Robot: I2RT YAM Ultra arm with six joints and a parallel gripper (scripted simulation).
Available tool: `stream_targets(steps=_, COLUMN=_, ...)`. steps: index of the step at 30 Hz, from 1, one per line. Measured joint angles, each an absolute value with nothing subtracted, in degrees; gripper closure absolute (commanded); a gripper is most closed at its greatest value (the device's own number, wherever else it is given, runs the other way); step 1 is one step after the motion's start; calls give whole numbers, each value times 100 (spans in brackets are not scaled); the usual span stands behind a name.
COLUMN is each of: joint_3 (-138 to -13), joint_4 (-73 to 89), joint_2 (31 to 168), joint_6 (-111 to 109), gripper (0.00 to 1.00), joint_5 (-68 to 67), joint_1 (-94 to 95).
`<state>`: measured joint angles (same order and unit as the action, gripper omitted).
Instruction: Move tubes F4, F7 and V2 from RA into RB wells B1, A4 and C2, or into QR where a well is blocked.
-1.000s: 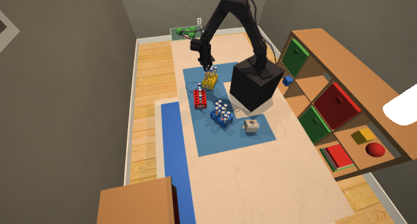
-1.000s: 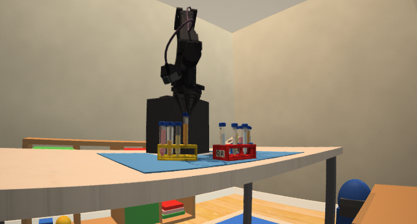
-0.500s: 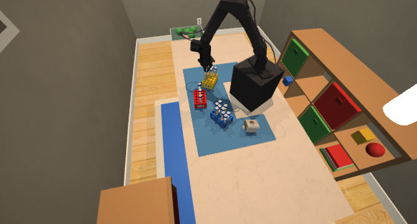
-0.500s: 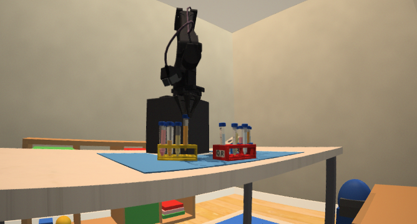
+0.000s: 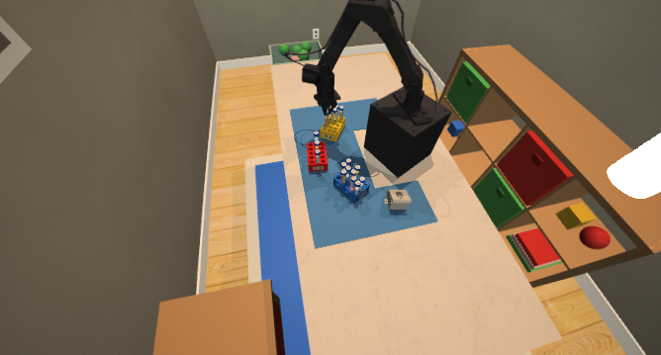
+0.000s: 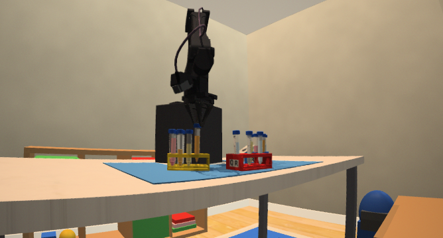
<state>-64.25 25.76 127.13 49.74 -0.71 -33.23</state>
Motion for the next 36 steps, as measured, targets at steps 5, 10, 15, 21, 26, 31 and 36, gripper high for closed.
stream_targets(steps=5, joint_3=-6420, joint_4=2526, joint_2=12759, joint_6=4974, gripper=100, joint_5=-71, joint_1=-3323)
stream_targets(steps=10, joint_3=-6412, joint_4=2475, joint_2=12801, joint_6=4971, gripper=100, joint_5=-71, joint_1=-3323)
stream_targets(steps=15, joint_3=-6412, joint_4=2451, joint_2=12822, joint_6=4971, gripper=100, joint_5=-71, joint_1=-3323)
stream_targets(steps=21, joint_3=-6396, joint_4=2394, joint_2=12868, joint_6=4969, gripper=100, joint_5=-71, joint_1=-3323)
stream_targets(steps=26, joint_3=-6399, joint_4=2342, joint_2=12916, joint_6=4967, gripper=100, joint_5=-71, joint_1=-3336)
stream_targets(steps=31, joint_3=-6399, joint_4=2318, joint_2=12938, joint_6=4967, gripper=100, joint_5=-71, joint_1=-3343)
stream_targets(steps=36, joint_3=-6399, joint_4=2272, joint_2=12982, joint_6=4967, gripper=100, joint_5=-71, joint_1=-3343)
